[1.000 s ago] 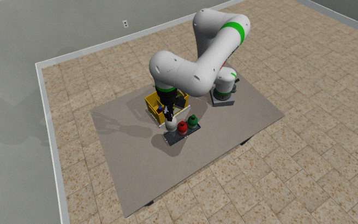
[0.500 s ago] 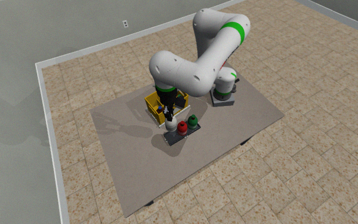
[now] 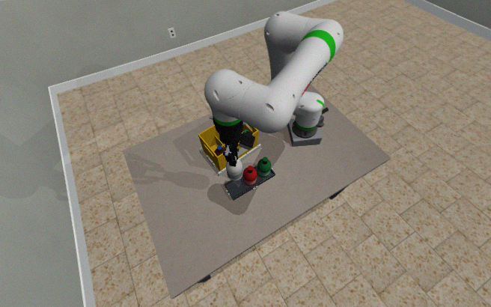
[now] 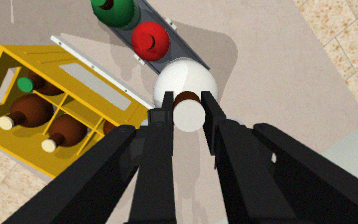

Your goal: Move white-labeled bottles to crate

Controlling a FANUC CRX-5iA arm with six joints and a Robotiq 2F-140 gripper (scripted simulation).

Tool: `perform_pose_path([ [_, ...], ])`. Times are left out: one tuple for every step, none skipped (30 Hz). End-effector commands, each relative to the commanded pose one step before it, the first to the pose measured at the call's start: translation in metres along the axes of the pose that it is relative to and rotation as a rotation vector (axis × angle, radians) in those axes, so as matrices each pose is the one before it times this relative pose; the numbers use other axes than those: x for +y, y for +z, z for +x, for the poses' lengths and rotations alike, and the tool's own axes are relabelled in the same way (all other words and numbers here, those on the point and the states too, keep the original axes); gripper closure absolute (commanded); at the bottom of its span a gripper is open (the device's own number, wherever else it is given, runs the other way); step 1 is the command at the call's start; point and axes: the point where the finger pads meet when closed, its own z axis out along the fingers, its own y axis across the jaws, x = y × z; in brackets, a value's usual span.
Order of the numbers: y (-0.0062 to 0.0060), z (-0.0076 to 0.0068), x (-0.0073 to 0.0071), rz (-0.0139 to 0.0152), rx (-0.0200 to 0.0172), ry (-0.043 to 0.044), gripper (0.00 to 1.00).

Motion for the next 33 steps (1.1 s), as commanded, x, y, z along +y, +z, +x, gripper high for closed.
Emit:
perform_pose_path([
  [-0.00093, -0.00027, 0.00011, -0.00148, -0.0012, 0.0001, 0.9],
  [0.0, 0.0, 0.0, 0.0, 0.0, 0.0, 0.9],
  [0.0, 0.0, 0.0, 0.0, 0.0, 0.0, 0.9],
  [0.0, 0.0, 0.0, 0.0, 0.0, 0.0, 0.9],
  [0.0, 0.0, 0.0, 0.0, 0.0, 0.0, 0.9],
  [0.0, 0.0, 0.0, 0.0, 0.0, 0.0, 0.9],
  [0.0, 0.0, 0.0, 0.0, 0.0, 0.0, 0.9],
  [0.0, 0.0, 0.0, 0.0, 0.0, 0.0, 0.9],
  [0.0, 0.0, 0.0, 0.0, 0.0, 0.0, 0.9],
  [0.0, 0.0, 0.0, 0.0, 0.0, 0.0, 0.9],
  [0.0, 0.0, 0.0, 0.0, 0.0, 0.0, 0.9],
  [0.0, 0.0, 0.0, 0.0, 0.0, 0.0, 0.9],
  [0.0, 0.0, 0.0, 0.0, 0.0, 0.0, 0.9],
  [0.0, -0.00001, -0.00001, 0.0, 0.0, 0.0, 0.9],
  [0.0, -0.00001, -0.00001, 0.0, 0.0, 0.0, 0.9],
  [0.0, -0.00002, -0.00002, 0.0, 0.0, 0.0, 0.9],
  [0.0, -0.00003, -0.00003, 0.0, 0.0, 0.0, 0.9],
  [0.0, -0.00004, -0.00004, 0.0, 0.0, 0.0, 0.9],
  [0.0, -0.00005, -0.00005, 0.0, 0.0, 0.0, 0.9],
  [0.0, -0.00006, -0.00006, 0.0, 0.0, 0.0, 0.9],
  [0.0, 0.0, 0.0, 0.0, 0.0, 0.0, 0.9],
  [0.0, 0.0, 0.0, 0.0, 0.0, 0.0, 0.9],
  [0.0, -0.00007, -0.00008, 0.0, 0.0, 0.0, 0.9],
  [0.0, -0.00009, -0.00009, 0.0, 0.0, 0.0, 0.9],
  [0.0, -0.0001, -0.00011, 0.0, 0.0, 0.0, 0.9],
  [0.0, -0.00012, -0.00012, 0.0, 0.0, 0.0, 0.9],
  [0.0, -0.00014, -0.00014, 0.0, 0.0, 0.0, 0.9],
  [0.0, -0.00015, -0.00016, 0.0, 0.0, 0.0, 0.9],
  [0.0, -0.00017, -0.00018, 0.0, 0.0, 0.0, 0.9],
  [0.0, -0.00019, -0.0002, 0.0, 0.0, 0.0, 0.9],
  [0.0, -0.00021, -0.00022, 0.0, 0.0, 0.0, 0.9],
  [0.0, -0.00023, -0.00024, 0.0, 0.0, 0.0, 0.9],
  [0.0, -0.00025, -0.00026, 0.0, 0.0, 0.0, 0.9],
])
